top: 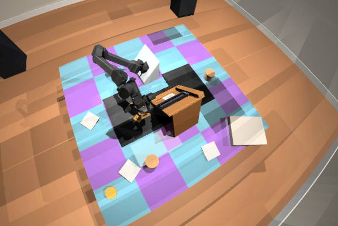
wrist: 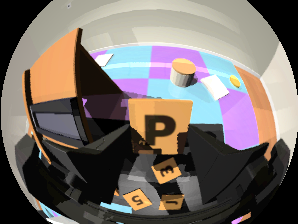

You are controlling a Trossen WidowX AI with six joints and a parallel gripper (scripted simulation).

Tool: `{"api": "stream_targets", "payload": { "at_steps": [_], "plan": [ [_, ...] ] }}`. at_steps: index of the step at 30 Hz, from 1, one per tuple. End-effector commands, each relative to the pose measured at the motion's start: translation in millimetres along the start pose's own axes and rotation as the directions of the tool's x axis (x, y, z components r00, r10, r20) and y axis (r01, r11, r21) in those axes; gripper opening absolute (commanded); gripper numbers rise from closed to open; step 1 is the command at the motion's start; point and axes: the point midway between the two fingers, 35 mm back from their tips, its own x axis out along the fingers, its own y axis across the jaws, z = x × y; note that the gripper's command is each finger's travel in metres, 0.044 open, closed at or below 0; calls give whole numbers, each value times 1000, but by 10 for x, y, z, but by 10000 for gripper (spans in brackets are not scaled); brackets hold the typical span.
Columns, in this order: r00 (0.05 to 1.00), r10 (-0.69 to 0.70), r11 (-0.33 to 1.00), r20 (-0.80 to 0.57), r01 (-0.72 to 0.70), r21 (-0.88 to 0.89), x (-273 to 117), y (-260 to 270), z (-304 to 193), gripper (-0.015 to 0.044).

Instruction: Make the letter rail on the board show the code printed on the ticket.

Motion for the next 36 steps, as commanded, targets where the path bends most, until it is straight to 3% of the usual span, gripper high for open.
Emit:
{"api": "stream_targets", "payload": {
  "at_steps": [1,36],
  "plan": [
    [1000,5,1000,2,-5,-6,3,14,-1,0],
    [1000,6,1000,2,-6,-6,9,177,-28,0]
  ]
}}
